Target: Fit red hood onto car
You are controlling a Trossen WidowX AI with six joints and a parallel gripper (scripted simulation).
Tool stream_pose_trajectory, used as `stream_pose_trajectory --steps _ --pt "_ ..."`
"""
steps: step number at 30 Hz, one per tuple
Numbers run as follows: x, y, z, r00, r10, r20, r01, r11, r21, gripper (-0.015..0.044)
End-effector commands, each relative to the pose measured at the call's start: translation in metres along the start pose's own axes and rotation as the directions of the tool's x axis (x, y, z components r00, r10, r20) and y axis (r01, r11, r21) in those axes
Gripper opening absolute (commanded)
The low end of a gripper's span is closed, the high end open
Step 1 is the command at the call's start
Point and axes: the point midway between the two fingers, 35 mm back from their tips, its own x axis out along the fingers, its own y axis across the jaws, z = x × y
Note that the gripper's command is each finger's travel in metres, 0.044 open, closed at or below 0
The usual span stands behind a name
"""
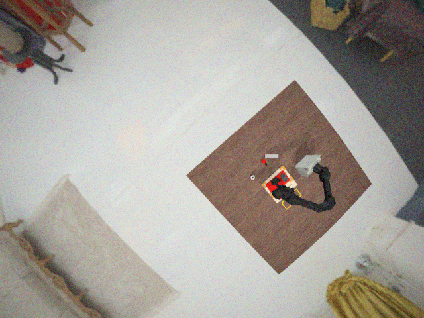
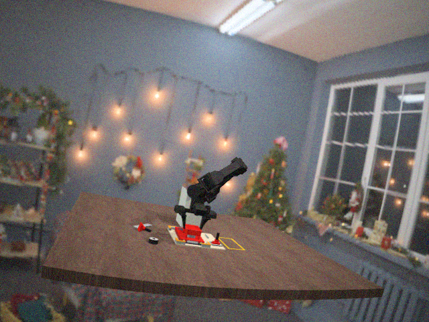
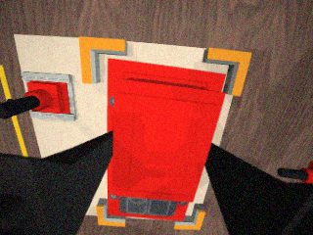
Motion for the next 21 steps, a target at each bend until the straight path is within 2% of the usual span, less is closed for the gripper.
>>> stream_pose_trajectory --steps 1,21 --pt "0.0003 0.0 0.0001 1.0 -0.001 0.002 0.001 1.0 -0.001 0.0" --pt "0.0022 0.0001 -0.0002 1.0 0.0 0.004 0.0 1.0 0.001 0.0"
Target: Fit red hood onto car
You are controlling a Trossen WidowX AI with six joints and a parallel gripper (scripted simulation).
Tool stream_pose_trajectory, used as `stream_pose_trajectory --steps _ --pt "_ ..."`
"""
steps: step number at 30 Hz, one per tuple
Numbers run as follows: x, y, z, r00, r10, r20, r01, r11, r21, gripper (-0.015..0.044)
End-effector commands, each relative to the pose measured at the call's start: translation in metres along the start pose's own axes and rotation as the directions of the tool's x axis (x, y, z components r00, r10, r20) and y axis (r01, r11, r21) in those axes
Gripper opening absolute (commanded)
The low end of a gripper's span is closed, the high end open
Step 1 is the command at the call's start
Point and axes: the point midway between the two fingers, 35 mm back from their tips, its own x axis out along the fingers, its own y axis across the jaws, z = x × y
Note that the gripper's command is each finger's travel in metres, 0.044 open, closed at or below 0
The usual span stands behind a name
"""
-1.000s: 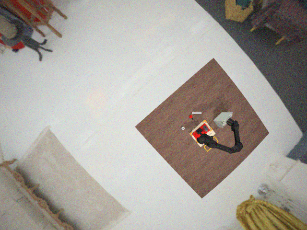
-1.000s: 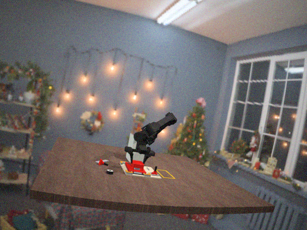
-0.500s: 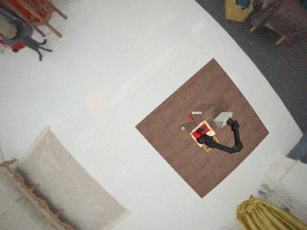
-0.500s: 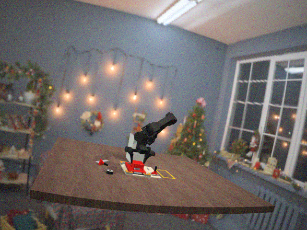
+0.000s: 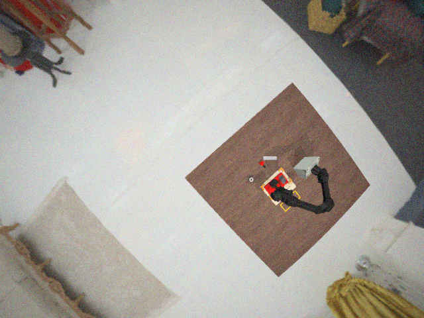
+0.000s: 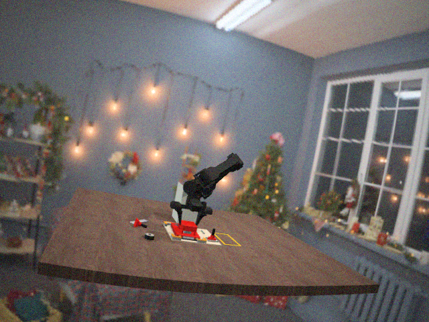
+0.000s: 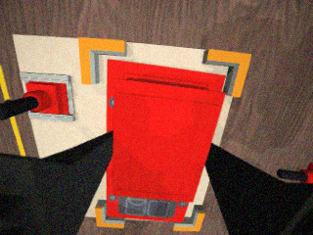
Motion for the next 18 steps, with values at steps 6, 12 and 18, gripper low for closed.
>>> stream_pose_trajectory --steps 6,12,18 --pt "0.0038 0.0002 -0.0008 1.0 0.003 0.0 -0.003 1.0 0.006 0.0" --pt "0.0067 0.0002 -0.0008 1.0 0.003 0.0 -0.003 1.0 0.006 0.0" --pt "0.0095 0.0003 -0.0008 1.0 0.003 0.0 -0.003 1.0 0.006 0.0"
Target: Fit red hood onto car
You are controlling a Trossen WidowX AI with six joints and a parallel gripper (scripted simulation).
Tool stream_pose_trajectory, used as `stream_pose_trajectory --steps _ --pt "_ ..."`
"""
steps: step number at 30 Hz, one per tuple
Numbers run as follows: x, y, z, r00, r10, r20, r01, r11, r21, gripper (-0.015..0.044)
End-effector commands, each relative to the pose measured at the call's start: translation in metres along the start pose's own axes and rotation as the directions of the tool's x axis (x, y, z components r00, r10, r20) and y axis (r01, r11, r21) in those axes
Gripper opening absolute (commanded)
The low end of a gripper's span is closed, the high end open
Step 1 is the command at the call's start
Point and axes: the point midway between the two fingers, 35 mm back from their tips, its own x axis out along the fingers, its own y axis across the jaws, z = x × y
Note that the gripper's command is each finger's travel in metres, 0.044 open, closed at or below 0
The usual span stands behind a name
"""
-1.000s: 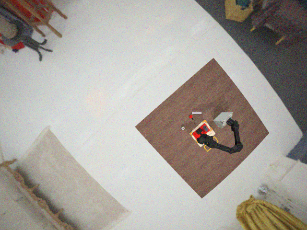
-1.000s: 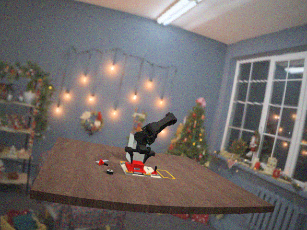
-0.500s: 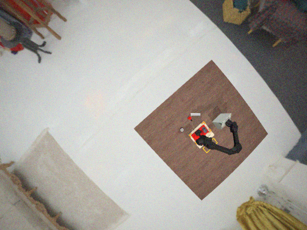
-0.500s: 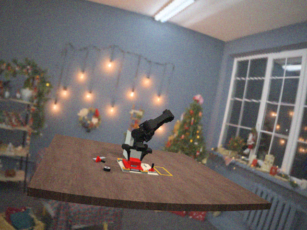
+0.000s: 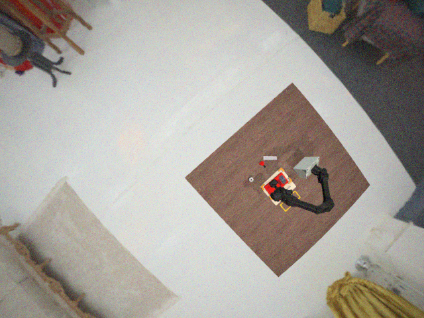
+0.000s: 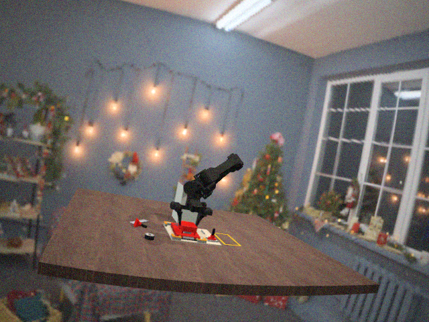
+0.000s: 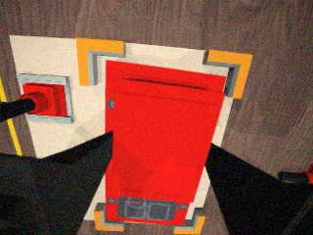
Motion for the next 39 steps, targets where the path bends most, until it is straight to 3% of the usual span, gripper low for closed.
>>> stream_pose_trajectory --steps 1,35,39 --pt "0.0058 0.0009 -0.0007 1.0 0.005 -0.003 -0.005 1.0 0.002 0.0" --pt "0.0138 0.0009 0.0013 1.0 0.004 0.001 -0.004 1.0 -0.001 0.0" --pt "0.0138 0.0008 0.0014 1.0 0.004 0.001 -0.004 1.0 -0.001 0.0105"
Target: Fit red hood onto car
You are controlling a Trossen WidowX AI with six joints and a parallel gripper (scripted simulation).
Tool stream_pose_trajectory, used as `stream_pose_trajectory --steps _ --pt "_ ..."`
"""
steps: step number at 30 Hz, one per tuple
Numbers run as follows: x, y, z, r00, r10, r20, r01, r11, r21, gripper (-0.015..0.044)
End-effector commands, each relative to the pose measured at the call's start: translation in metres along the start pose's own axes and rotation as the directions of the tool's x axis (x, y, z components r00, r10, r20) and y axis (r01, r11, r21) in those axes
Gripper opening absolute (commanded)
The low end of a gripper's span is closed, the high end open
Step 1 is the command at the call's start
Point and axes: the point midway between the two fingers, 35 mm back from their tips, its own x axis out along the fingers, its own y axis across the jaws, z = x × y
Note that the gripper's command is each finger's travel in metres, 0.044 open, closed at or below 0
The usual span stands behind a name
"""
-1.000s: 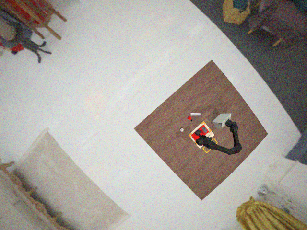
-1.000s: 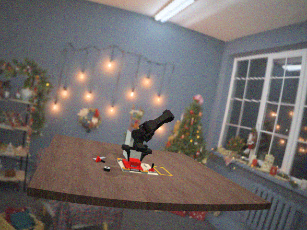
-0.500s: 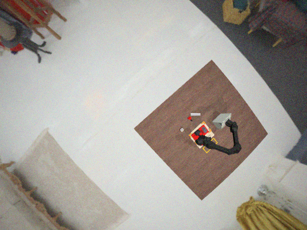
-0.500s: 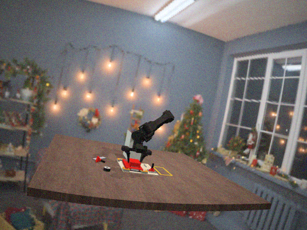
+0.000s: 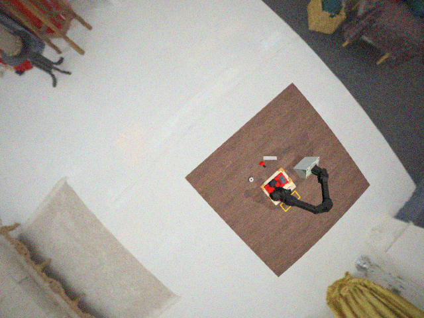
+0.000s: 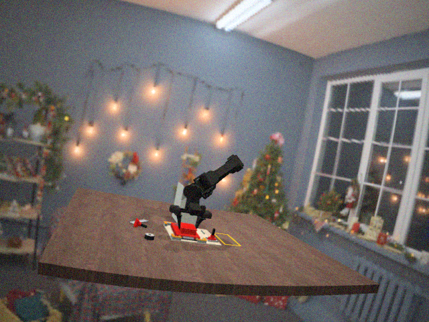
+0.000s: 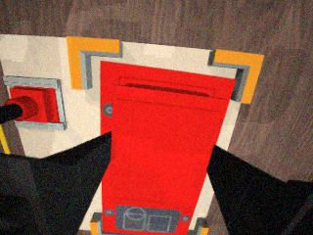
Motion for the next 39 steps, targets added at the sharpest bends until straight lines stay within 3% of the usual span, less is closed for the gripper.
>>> stream_pose_trajectory --steps 1,13,16,23,39 --pt "0.0 0.0 0.0 1.0 0.0 0.0 0.0 1.0 0.0 0.0131" --pt "0.0 0.0 0.0 1.0 0.0 0.0 0.0 1.0 0.0 0.044" --pt "-0.008 -0.001 0.001 1.0 -0.001 -0.002 0.001 1.0 0.0 0.044" --pt "-0.074 -0.001 0.003 1.0 -0.001 -0.025 0.001 1.0 0.0 0.044" --pt "-0.074 -0.001 0.003 1.0 -0.001 -0.025 0.001 1.0 0.0 0.044"
